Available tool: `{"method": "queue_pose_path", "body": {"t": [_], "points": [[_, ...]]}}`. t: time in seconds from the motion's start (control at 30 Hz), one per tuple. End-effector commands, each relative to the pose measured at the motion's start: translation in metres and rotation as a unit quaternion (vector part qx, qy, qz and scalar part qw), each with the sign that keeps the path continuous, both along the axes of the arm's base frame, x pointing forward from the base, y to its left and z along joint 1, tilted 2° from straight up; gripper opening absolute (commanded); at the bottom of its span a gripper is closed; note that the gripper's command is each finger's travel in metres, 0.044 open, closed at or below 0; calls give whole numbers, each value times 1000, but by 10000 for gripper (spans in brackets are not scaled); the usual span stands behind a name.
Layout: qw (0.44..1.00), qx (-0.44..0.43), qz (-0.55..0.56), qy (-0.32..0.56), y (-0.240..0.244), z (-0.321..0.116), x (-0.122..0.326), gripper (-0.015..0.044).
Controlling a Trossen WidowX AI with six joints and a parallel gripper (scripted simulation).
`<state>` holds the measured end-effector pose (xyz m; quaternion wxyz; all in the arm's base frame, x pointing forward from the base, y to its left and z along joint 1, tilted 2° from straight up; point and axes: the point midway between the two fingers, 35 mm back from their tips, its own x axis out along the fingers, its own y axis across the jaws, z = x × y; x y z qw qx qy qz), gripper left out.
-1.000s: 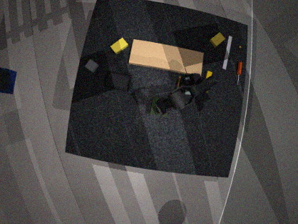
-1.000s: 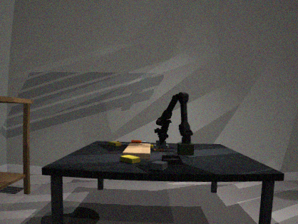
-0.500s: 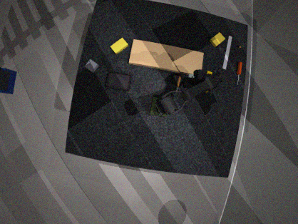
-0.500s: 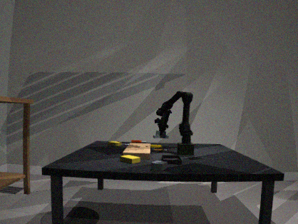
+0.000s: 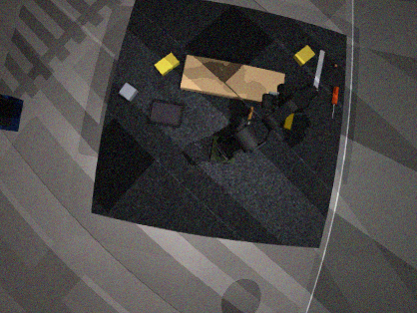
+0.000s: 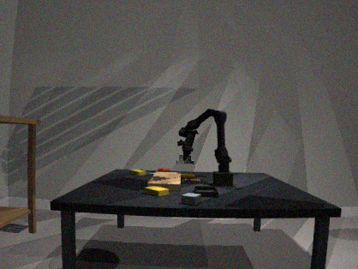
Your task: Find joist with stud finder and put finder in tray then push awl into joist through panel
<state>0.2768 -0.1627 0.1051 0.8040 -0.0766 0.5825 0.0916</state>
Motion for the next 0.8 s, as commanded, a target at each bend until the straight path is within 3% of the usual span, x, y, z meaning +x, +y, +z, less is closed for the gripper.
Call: {"method": "queue_pose_path", "body": {"t": [0.0,0.5,0.77], "points": [[1000,-2,-10,-2,1,6,22,0],[999,1,-45,-10,20,14,100,0],[999,2,-47,-10,21,9,104,0]]}}
